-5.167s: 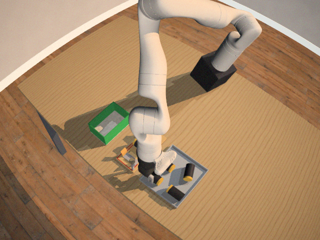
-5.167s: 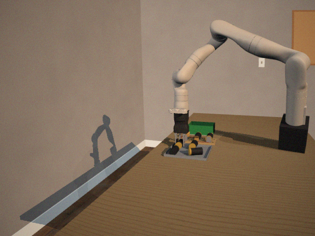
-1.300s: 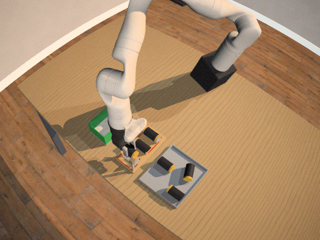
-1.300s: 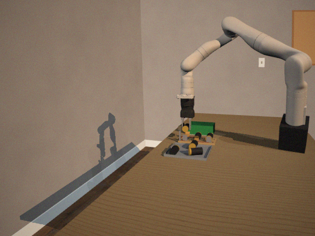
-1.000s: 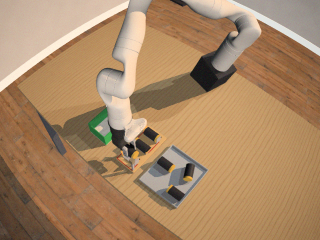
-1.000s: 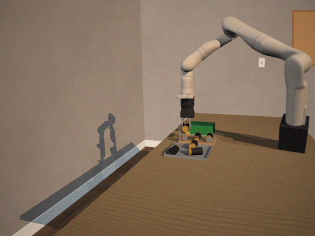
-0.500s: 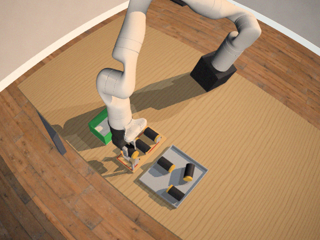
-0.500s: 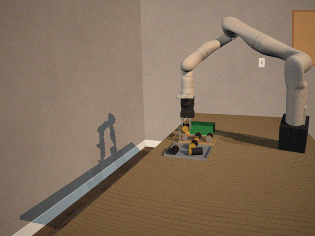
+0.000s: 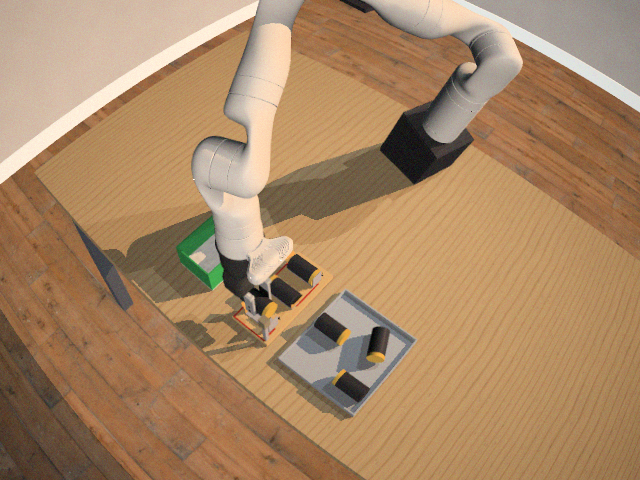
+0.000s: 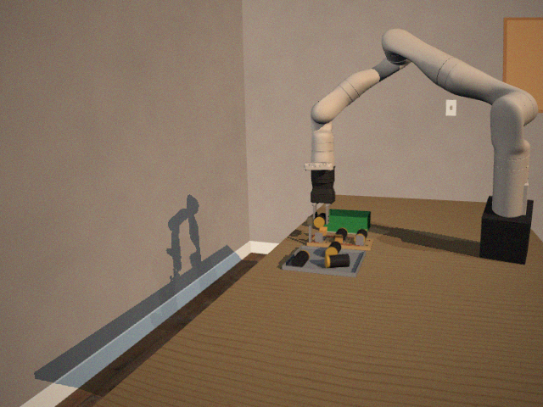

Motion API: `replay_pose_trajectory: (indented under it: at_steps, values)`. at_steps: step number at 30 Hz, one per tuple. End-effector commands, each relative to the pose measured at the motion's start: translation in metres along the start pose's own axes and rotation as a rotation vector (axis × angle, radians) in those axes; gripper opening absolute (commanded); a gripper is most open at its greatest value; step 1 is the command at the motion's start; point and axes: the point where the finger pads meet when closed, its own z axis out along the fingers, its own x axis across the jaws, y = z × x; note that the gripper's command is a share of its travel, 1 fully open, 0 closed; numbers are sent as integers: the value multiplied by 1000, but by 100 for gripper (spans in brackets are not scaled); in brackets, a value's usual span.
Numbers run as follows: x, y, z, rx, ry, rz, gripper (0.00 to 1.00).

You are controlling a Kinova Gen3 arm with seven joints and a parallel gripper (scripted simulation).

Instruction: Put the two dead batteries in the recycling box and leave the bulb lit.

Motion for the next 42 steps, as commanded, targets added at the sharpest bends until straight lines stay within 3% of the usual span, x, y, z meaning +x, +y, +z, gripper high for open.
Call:
replay_pose_trajectory:
  at_steps: [1,28,34,42]
  values:
    - [1,0,-1,-1,2,0,57]
    - [1,0,-1,-1,2,0,57]
    - [1,0,11,-1,2,0,57]
    - [1,0,12,-1,2,0,57]
